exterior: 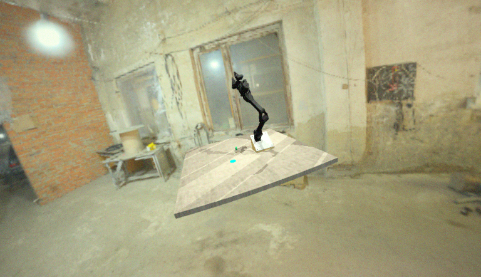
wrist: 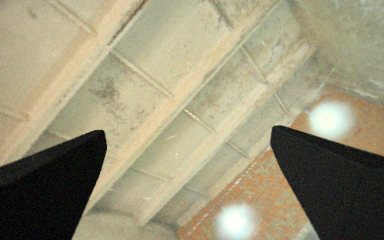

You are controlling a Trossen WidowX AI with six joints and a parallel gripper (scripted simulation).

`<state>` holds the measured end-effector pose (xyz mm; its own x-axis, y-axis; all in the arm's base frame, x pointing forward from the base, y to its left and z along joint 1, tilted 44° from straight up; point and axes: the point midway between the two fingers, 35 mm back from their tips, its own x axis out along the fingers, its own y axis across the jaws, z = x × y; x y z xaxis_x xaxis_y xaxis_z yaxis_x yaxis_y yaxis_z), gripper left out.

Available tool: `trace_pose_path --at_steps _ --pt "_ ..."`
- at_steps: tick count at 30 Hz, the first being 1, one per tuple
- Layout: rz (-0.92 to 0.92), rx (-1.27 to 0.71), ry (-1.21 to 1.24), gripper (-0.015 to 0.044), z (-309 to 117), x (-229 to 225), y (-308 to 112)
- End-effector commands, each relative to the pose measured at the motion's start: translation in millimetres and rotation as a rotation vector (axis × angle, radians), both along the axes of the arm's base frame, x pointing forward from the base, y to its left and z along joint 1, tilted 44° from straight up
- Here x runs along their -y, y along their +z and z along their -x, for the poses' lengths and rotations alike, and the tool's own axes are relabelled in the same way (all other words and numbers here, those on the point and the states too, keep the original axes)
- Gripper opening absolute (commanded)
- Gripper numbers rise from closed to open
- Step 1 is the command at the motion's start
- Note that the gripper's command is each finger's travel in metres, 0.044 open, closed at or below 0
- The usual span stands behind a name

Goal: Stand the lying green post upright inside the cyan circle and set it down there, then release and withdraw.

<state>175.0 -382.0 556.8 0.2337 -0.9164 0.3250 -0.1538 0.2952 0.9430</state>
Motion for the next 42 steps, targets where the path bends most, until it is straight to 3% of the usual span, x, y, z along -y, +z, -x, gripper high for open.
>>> trace_pose_path --at_steps 1,7,25,42 --pt "-0.002 -0.009 0.000 0.0374 -0.9 0.7 -1.4" --pt "-0.055 -0.300 -0.001 0.0233 -28.4 21.3 -46.5" --pt "-0.083 -1.246 0.210 0.0233 -102.6 48.6 -213.1" --pt "0.170 -1.967 0.685 0.0233 -138.8 18.1 -369.4"
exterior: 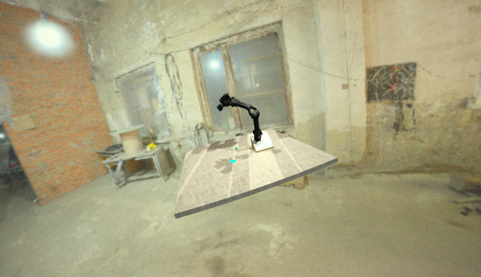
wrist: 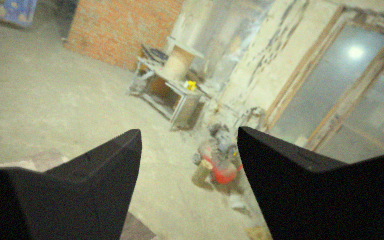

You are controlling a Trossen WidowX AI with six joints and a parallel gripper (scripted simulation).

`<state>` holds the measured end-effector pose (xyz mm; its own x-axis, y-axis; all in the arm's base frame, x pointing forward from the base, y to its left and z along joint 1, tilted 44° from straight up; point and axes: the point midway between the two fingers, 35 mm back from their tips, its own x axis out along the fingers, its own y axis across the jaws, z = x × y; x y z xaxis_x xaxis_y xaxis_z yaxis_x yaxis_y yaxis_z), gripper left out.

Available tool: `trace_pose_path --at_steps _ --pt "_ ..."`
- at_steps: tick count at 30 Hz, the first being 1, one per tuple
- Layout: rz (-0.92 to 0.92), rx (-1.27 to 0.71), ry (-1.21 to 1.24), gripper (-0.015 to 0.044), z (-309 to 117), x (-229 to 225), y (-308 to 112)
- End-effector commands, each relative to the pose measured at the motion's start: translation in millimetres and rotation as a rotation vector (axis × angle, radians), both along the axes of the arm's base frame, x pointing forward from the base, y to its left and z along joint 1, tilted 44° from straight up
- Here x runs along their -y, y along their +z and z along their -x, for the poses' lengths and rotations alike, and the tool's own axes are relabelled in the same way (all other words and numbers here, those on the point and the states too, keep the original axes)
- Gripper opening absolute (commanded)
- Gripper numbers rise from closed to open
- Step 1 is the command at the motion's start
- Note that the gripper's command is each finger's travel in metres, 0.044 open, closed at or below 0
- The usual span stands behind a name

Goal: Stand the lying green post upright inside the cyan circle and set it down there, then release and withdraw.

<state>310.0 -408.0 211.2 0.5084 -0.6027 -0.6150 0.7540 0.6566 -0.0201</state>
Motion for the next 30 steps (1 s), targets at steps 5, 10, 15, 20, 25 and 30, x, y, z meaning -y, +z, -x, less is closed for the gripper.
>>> trace_pose_path --at_steps 5,10,15,20,25,30 --pt "-0.035 -0.247 0.281 0.0233 -7.6 -25.7 -65.8" --pt "-0.053 -0.384 0.490 0.0233 -8.3 -46.6 -105.0" --pt "-0.072 -0.493 0.711 0.0233 -6.2 -70.2 -140.9" --pt "-0.092 -0.573 0.938 0.0233 -0.8 -95.2 -173.4" --pt "-0.110 -0.621 1.170 0.0233 7.0 -121.8 -202.0" --pt "-0.124 -0.634 1.404 0.0233 16.7 -149.5 -226.4"
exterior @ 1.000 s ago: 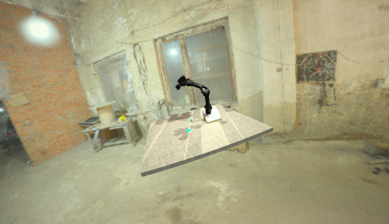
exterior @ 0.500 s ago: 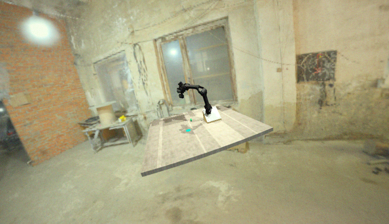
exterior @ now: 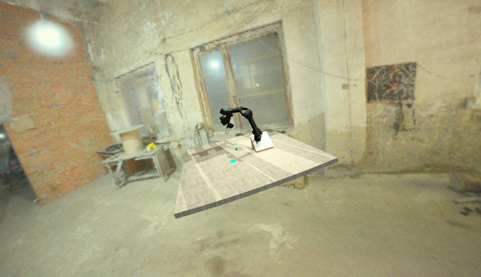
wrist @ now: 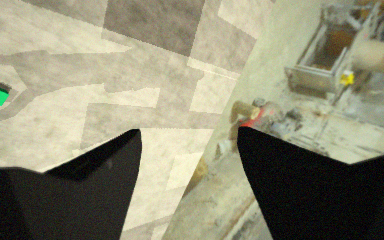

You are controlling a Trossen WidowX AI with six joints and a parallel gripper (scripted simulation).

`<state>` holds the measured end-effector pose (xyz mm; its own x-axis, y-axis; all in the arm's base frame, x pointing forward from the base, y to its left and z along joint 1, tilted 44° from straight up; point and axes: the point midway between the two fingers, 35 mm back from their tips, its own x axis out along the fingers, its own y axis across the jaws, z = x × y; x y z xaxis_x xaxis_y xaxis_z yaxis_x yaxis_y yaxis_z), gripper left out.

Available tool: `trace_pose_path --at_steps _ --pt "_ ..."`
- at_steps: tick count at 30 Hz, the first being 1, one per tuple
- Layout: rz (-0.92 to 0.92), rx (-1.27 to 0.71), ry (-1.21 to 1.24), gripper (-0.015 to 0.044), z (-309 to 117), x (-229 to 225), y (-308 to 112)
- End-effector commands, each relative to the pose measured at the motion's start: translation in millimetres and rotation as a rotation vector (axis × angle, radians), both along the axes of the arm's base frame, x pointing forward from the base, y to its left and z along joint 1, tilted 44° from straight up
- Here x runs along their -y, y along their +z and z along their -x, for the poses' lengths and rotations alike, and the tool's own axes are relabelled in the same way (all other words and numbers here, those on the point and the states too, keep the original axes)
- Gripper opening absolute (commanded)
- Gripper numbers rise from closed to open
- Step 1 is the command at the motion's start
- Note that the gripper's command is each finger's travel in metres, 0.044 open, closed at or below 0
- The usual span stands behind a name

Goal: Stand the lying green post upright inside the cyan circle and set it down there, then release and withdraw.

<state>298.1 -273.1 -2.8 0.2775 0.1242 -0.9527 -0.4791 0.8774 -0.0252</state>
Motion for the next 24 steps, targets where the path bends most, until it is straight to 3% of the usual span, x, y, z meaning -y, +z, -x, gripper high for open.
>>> trace_pose_path --at_steps 1,24 --pt "-0.058 -0.019 0.139 0.0233 7.0 -20.2 -16.8" --pt "-0.454 0.144 0.951 0.0233 61.6 -138.4 -70.5"
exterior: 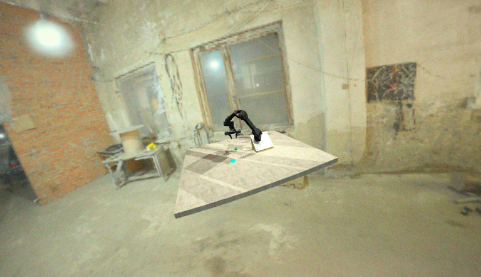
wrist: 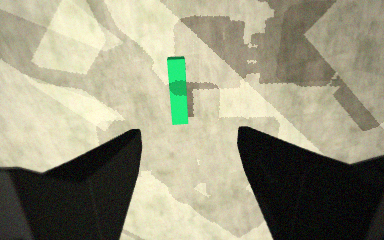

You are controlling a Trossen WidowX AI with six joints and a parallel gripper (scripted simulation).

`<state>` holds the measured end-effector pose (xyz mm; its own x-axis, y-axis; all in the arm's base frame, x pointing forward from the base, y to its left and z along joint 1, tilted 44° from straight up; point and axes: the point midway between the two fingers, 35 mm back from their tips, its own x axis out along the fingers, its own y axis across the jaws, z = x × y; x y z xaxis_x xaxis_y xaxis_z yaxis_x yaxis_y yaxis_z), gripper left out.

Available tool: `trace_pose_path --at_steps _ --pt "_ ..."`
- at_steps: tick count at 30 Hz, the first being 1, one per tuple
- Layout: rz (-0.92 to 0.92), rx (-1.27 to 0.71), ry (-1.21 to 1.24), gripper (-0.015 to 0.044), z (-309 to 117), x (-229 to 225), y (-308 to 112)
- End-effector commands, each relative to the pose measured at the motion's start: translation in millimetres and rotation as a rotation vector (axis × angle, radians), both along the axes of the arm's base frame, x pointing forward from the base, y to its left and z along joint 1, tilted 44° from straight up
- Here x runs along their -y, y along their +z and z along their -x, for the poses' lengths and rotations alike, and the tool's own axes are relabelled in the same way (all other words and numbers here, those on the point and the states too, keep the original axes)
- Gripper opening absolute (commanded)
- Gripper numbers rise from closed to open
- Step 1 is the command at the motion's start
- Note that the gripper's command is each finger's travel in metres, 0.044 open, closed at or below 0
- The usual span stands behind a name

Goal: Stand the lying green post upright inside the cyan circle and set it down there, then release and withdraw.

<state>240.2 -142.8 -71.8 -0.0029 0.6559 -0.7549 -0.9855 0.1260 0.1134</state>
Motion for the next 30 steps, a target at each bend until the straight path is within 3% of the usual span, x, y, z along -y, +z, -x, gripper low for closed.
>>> trace_pose_path --at_steps 1,5,14,18,26,30 --pt "-0.039 0.018 0.037 0.0233 3.6 -8.1 -1.5" --pt "-0.039 0.018 0.037 0.0233 2.5 -12.5 -7.4" --pt "-0.042 0.020 0.037 0.0233 2.4 -79.2 -77.5" --pt "-0.044 0.020 0.037 0.0233 5.2 -90.6 -86.9" --pt "-0.044 0.020 0.037 0.0023 5.2 -90.6 -86.9" --pt "-0.044 0.021 0.036 0.0023 4.9 -90.2 -86.9"
